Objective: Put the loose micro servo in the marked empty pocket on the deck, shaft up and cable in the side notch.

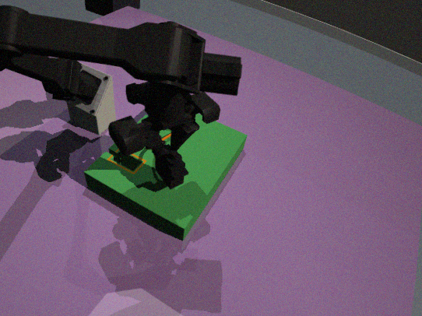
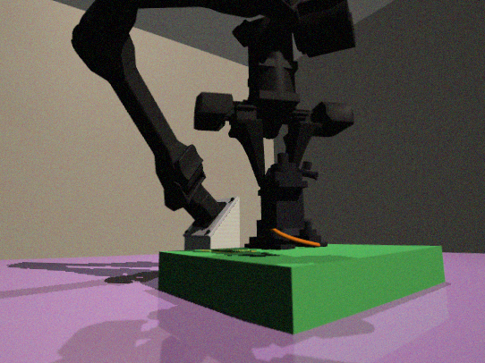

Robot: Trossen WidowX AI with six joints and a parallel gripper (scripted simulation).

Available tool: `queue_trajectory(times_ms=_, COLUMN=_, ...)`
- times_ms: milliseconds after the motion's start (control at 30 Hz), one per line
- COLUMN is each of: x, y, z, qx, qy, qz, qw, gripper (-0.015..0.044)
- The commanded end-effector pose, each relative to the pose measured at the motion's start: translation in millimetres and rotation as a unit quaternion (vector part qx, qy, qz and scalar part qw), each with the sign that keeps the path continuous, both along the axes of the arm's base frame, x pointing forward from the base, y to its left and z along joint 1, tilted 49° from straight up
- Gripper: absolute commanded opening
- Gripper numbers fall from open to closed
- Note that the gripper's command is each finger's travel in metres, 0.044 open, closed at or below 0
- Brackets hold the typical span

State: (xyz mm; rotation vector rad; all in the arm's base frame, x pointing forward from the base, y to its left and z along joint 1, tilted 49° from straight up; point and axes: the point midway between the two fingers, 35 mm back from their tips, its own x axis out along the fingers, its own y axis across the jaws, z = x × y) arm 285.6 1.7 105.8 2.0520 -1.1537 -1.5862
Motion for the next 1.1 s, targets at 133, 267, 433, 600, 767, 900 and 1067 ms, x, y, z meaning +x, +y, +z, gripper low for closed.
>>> queue_trajectory(times_ms=133, x=-0.4, y=-0.2, z=0.2, qx=-0.010, qy=0.100, qz=0.090, qw=0.991, gripper=0.0000)
queue_trajectory(times_ms=267, x=-0.4, y=-0.2, z=0.2, qx=-0.015, qy=0.150, qz=0.135, qw=0.979, gripper=0.0000)
queue_trajectory(times_ms=433, x=-0.4, y=-0.2, z=0.2, qx=-0.017, qy=0.168, qz=0.151, qw=0.974, gripper=0.0000)
queue_trajectory(times_ms=600, x=-4.5, y=-0.4, z=0.1, qx=-0.017, qy=0.168, qz=0.151, qw=0.974, gripper=0.0000)
queue_trajectory(times_ms=767, x=-22.8, y=-1.7, z=-0.3, qx=-0.016, qy=0.169, qz=0.151, qw=0.974, gripper=0.0000)
queue_trajectory(times_ms=900, x=-41.1, y=-2.9, z=-0.7, qx=-0.016, qy=0.169, qz=0.151, qw=0.974, gripper=0.0000)
queue_trajectory(times_ms=1067, x=-65.2, y=-4.6, z=-1.2, qx=-0.016, qy=0.170, qz=0.151, qw=0.974, gripper=0.0000)
